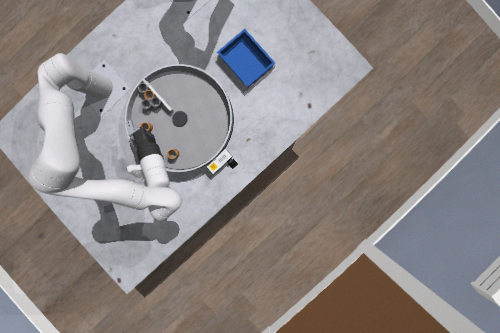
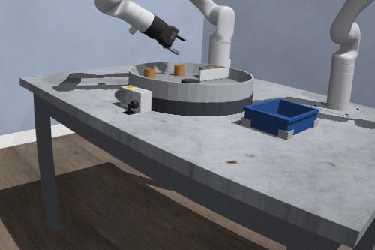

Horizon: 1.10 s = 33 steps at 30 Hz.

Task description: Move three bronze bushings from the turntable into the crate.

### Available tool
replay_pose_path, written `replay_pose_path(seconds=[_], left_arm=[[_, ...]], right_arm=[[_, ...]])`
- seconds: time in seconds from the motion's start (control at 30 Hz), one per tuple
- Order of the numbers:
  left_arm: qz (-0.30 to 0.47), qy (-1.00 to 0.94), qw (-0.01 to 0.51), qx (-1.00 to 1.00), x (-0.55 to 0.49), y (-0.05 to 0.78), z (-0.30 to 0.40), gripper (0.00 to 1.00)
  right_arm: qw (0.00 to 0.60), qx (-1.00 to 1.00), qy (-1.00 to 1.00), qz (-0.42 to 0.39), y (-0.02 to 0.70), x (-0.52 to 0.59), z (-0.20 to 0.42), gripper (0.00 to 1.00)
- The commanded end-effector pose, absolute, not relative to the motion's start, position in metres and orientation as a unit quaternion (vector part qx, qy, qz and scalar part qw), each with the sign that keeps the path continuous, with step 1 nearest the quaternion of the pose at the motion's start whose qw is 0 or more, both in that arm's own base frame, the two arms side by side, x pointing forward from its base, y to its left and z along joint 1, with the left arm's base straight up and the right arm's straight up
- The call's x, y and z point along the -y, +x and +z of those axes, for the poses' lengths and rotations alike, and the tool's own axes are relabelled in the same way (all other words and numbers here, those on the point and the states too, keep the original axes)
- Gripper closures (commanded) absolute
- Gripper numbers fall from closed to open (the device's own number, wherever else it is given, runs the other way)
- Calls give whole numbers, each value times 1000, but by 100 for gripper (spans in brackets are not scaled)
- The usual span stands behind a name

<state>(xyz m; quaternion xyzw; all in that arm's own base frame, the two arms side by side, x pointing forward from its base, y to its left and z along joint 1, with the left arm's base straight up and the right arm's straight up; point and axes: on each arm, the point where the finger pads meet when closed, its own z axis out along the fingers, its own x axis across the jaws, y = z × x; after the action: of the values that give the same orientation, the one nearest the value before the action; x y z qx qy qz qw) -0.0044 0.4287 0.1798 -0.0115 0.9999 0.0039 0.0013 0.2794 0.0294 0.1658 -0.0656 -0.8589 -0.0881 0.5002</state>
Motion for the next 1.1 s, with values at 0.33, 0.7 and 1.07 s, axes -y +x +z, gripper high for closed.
replay_pose_path(seconds=[0.33, 0.7, 1.07], left_arm=[[0, -9, 0, -1000, -425, -8, 180, 0], [0, -9, 0, -1000, -425, -8, 180, 0], [0, -9, 0, -1000, -425, -8, 180, 0]], right_arm=[[312, 949, -44, -32, 257, -81, 208, 0], [162, 986, -25, -8, 233, -107, 224, 0], [37, 999, -8, -1, 214, -121, 231, 0]])
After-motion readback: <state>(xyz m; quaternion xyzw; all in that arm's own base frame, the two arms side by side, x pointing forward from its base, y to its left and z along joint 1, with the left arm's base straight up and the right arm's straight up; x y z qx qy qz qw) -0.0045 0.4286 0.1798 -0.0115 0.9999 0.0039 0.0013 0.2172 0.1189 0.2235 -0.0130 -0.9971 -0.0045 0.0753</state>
